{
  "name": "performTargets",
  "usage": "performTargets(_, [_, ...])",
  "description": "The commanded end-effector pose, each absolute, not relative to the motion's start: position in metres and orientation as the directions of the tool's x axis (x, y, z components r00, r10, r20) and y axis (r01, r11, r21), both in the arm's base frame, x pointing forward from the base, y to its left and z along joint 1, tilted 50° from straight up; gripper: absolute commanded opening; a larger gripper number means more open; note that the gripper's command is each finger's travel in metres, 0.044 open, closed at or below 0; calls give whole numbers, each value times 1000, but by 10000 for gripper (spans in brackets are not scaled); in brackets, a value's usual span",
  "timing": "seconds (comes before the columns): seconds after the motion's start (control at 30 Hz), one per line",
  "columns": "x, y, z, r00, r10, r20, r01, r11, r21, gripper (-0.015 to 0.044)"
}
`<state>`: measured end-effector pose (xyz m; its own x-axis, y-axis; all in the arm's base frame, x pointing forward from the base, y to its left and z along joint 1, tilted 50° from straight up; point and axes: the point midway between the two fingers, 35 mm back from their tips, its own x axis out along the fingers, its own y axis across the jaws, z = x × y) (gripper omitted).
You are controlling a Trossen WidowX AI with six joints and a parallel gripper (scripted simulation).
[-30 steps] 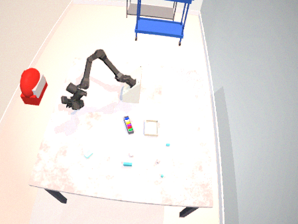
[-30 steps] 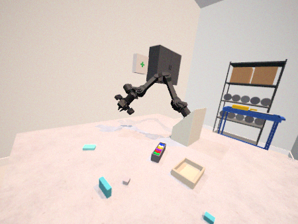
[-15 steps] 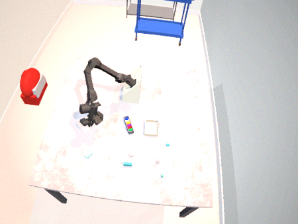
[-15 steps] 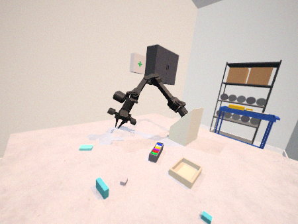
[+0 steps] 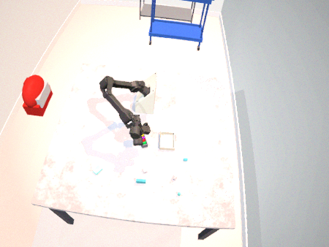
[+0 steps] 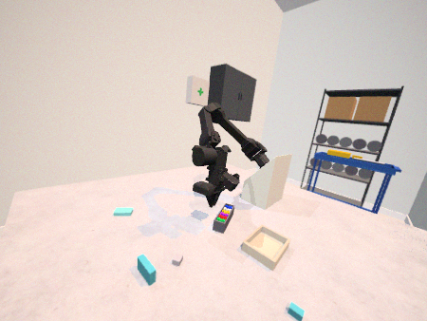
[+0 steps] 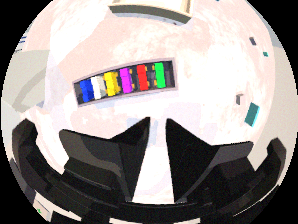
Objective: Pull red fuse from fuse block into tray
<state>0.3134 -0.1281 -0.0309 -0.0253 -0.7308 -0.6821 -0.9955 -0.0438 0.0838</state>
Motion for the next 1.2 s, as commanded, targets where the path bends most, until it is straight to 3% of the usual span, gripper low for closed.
performTargets(0.0, [292,-99,-56,-92,-751,-653,-954,-123,275,74])
performTargets(1.17, [291,-119,-74,-95,-753,-651,-950,-126,285,74])
